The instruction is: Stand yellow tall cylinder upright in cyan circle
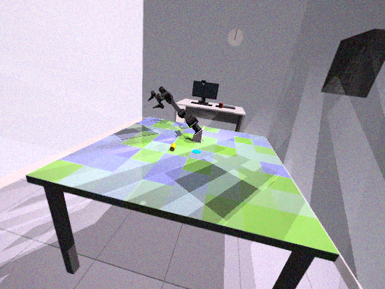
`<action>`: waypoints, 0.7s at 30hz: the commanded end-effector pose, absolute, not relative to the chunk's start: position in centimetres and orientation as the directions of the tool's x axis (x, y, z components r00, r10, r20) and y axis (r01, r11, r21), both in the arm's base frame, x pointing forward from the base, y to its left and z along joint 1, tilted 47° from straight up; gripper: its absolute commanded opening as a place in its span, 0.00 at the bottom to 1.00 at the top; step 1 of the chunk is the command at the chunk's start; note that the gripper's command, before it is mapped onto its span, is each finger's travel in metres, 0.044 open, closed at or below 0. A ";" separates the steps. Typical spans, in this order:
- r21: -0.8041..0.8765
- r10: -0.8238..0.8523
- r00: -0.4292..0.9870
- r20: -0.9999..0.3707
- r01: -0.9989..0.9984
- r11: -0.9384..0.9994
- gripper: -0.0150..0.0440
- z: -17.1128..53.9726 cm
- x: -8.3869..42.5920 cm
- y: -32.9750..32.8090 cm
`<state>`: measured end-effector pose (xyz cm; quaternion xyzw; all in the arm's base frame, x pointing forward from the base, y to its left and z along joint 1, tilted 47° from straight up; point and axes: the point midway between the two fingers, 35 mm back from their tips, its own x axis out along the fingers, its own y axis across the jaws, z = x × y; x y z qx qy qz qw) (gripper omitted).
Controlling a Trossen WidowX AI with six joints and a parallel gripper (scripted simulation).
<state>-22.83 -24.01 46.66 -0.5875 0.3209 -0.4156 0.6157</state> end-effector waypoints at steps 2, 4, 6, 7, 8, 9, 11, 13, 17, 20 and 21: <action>-0.987 -0.878 0.468 0.106 0.158 -0.035 0.84 47.1 -22.2 -23.9; -0.979 -0.851 0.510 0.130 0.201 -0.029 0.78 48.4 -20.4 -23.5; -0.981 -0.839 0.529 0.126 0.194 -0.025 0.78 49.9 -17.7 -22.3; -0.982 -0.834 0.539 0.122 0.189 -0.022 0.78 50.6 -16.4 -21.7; -0.983 -0.828 0.548 0.117 0.184 -0.018 0.78 51.2 -15.1 -21.1; -0.984 -0.825 0.554 0.114 0.180 -0.015 0.78 51.5 -14.3 -20.7; -0.985 -0.817 0.568 0.104 0.171 -0.007 0.78 52.3 -12.1 -19.8; -0.987 -0.807 0.584 0.089 0.158 0.005 0.78 53.0 -9.5 -18.7; -0.991 -0.786 0.617 0.047 0.126 0.040 0.78 53.9 -3.8 -16.4; -0.993 -0.771 0.636 0.006 0.097 0.072 0.78 53.9 0.4 -14.7; -0.993 -0.767 0.642 -0.009 0.087 0.084 0.78 53.8 1.8 -14.2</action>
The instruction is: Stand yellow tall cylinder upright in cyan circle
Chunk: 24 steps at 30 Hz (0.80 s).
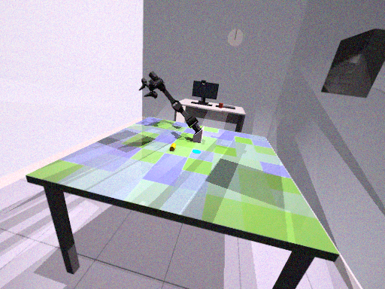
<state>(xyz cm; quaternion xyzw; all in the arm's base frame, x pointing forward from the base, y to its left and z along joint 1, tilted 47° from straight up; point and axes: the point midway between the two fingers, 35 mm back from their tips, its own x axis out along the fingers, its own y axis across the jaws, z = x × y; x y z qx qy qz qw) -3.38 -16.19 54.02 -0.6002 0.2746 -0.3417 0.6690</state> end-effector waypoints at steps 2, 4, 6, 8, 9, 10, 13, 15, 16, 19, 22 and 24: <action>-0.992 -0.758 0.650 -0.041 0.065 0.110 0.78 53.4 4.5 -13.1; -0.990 -0.751 0.656 -0.076 0.042 0.138 0.78 52.8 7.2 -12.1; -0.986 -0.744 0.659 -0.114 0.019 0.167 0.78 51.9 9.8 -11.2; -0.980 -0.738 0.658 -0.153 -0.006 0.198 0.78 50.9 12.4 -10.3; -0.977 -0.735 0.656 -0.173 -0.018 0.214 0.78 50.3 13.6 -9.9; -0.973 -0.732 0.653 -0.194 -0.030 0.231 0.78 49.6 14.8 -9.5; -0.957 -0.726 0.638 -0.257 -0.066 0.282 0.78 47.4 18.1 -8.4; -0.944 -0.723 0.622 -0.301 -0.088 0.317 0.78 45.7 20.2 -7.7; -0.937 -0.721 0.613 -0.322 -0.099 0.334 0.78 44.9 21.1 -7.4; -0.913 -0.719 0.578 -0.386 -0.128 0.388 0.78 42.0 23.8 -6.6; -0.885 -0.718 0.533 -0.449 -0.152 0.440 0.78 38.9 26.0 -5.9; -0.865 -0.718 0.497 -0.488 -0.164 0.475 0.78 36.7 27.3 -5.6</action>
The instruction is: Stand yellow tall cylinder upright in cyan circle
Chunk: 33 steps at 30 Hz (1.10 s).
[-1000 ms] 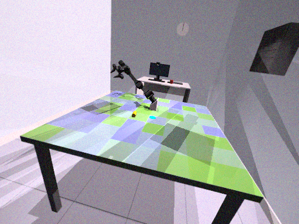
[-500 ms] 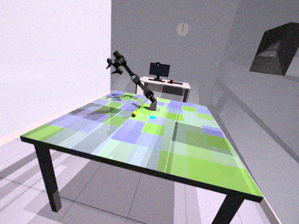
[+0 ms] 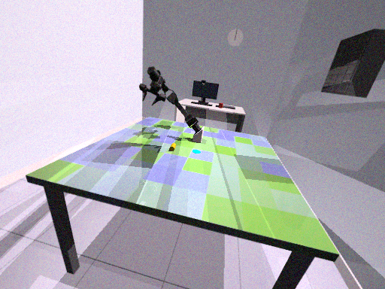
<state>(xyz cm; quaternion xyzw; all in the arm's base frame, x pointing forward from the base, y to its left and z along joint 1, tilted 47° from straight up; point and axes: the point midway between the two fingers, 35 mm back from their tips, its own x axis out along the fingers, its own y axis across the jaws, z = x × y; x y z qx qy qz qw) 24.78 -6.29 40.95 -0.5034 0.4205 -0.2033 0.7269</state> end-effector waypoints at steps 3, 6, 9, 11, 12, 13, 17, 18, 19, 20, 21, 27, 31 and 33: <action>-0.833 -0.718 0.435 -0.543 -0.175 0.524 0.78 33.3 28.8 -5.1; -0.802 -0.720 0.363 -0.592 -0.177 0.570 0.78 29.8 29.9 -4.8; -0.774 -0.722 0.283 -0.632 -0.171 0.610 0.78 26.3 30.6 -4.6; -0.757 -0.723 0.225 -0.653 -0.162 0.633 0.78 23.9 30.8 -4.5; -0.749 -0.723 0.196 -0.662 -0.156 0.644 0.78 22.8 30.8 -4.5; -0.742 -0.724 0.165 -0.670 -0.149 0.653 0.78 21.6 30.7 -4.5; -0.723 -0.724 0.037 -0.689 -0.115 0.681 0.78 17.2 30.1 -4.5; -0.721 -0.724 0.009 -0.690 -0.107 0.685 0.78 16.3 29.9 -4.5; -0.720 -0.724 -0.008 -0.690 -0.101 0.687 0.78 15.8 29.8 -4.5; -0.719 -0.724 -0.014 -0.690 -0.100 0.687 0.78 15.6 29.7 -4.5; -0.719 -0.724 -0.014 -0.690 -0.100 0.687 0.78 15.6 29.7 -4.5; -0.719 -0.723 -0.014 -0.690 -0.099 0.688 0.78 15.4 29.8 -4.7; -0.715 -0.719 -0.012 -0.695 -0.098 0.693 0.78 11.6 30.2 -8.5; -0.718 -0.722 -0.012 -0.692 -0.098 0.689 0.78 9.5 30.0 -10.8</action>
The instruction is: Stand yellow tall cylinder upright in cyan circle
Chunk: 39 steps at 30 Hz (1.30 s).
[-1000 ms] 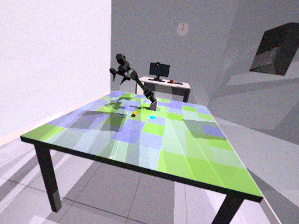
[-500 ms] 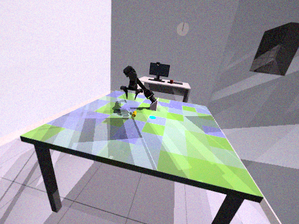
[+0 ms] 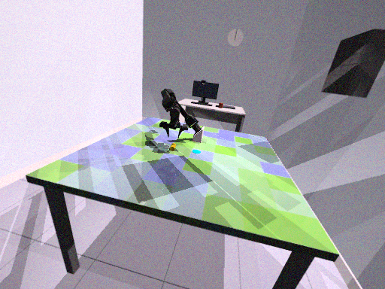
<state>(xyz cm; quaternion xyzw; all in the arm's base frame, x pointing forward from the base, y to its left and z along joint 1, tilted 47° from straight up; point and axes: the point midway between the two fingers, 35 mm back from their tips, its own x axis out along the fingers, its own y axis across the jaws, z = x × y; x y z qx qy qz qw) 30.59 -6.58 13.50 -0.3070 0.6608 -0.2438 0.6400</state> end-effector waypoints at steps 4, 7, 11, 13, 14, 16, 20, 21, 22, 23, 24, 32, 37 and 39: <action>-0.723 -0.727 -0.013 -0.686 -0.098 0.684 0.78 8.1 29.6 -12.6; -0.723 -0.727 -0.013 -0.686 -0.098 0.684 0.78 8.1 29.6 -12.6; -0.723 -0.727 -0.013 -0.686 -0.098 0.684 0.78 8.1 29.6 -12.6; -0.723 -0.727 -0.013 -0.686 -0.098 0.684 0.73 8.1 29.6 -12.6; -0.723 -0.727 -0.013 -0.686 -0.098 0.684 0.69 8.1 29.6 -12.6; -0.723 -0.727 -0.013 -0.686 -0.098 0.684 0.60 8.1 29.6 -12.6; -0.723 -0.727 -0.013 -0.686 -0.098 0.684 0.43 8.1 29.6 -12.6; -0.723 -0.727 -0.013 -0.686 -0.098 0.684 0.43 8.1 29.6 -12.6; -0.723 -0.727 -0.013 -0.686 -0.098 0.684 0.43 8.1 29.6 -12.6; -0.723 -0.727 -0.013 -0.686 -0.098 0.684 0.43 8.1 29.6 -12.6; -0.723 -0.727 -0.013 -0.686 -0.098 0.684 0.43 8.1 29.6 -12.6; -0.719 -0.723 -0.012 -0.691 -0.098 0.689 0.43 9.4 29.9 -11.0; -0.716 -0.721 -0.012 -0.693 -0.099 0.691 0.43 10.4 30.1 -9.9; -0.716 -0.720 -0.012 -0.694 -0.099 0.691 0.43 10.8 30.2 -9.4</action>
